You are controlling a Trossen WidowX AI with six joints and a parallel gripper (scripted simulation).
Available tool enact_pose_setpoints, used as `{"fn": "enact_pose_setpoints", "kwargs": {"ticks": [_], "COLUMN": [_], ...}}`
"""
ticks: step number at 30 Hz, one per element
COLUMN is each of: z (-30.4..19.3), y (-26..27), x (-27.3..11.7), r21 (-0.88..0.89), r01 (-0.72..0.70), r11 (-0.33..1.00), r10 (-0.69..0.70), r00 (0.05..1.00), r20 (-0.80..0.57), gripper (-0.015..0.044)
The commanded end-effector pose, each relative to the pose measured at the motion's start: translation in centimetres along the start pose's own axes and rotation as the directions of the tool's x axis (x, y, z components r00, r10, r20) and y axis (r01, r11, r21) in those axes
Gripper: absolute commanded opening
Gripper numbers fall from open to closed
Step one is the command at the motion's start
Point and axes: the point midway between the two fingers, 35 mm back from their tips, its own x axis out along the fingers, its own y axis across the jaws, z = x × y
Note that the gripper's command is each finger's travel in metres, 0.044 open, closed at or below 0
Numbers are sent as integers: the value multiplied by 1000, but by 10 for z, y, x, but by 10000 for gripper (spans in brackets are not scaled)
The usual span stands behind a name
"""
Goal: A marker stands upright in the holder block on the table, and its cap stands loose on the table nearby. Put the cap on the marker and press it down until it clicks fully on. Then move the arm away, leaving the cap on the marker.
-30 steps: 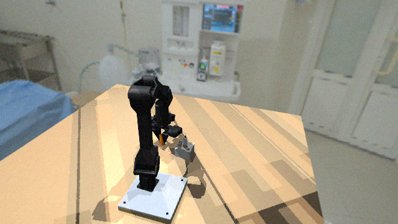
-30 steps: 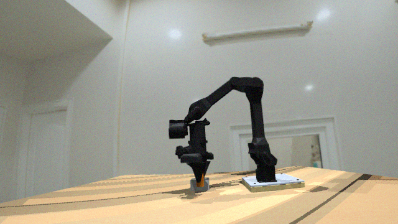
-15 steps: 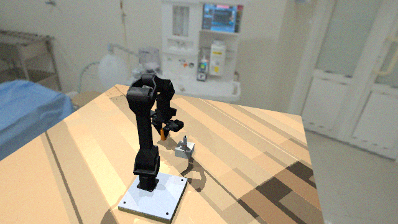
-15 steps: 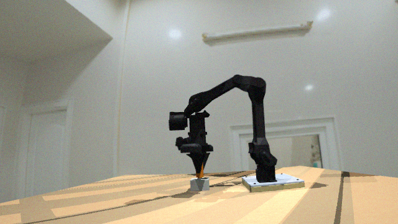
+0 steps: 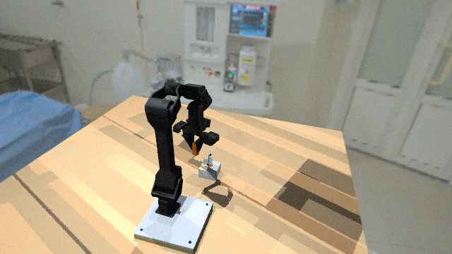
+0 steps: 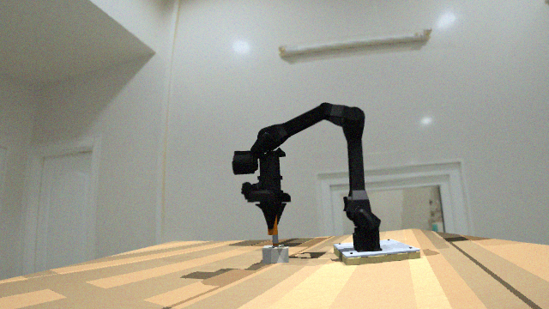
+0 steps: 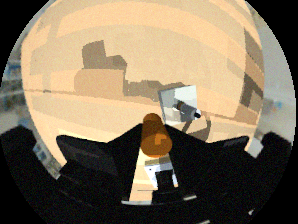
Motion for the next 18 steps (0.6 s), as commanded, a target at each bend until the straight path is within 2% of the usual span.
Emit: {"fn": "enact_pose_setpoints", "kwargs": {"ticks": [1,18], "z": [4,15], "y": [-9,-56], "x": [-6,-32], "r21": [-5,-6], "r01": [-1,3], "r11": [1000,1000], "r10": [1,-3], "r00": [1000,1000], "r20": [2,2], "gripper": [0,0]}}
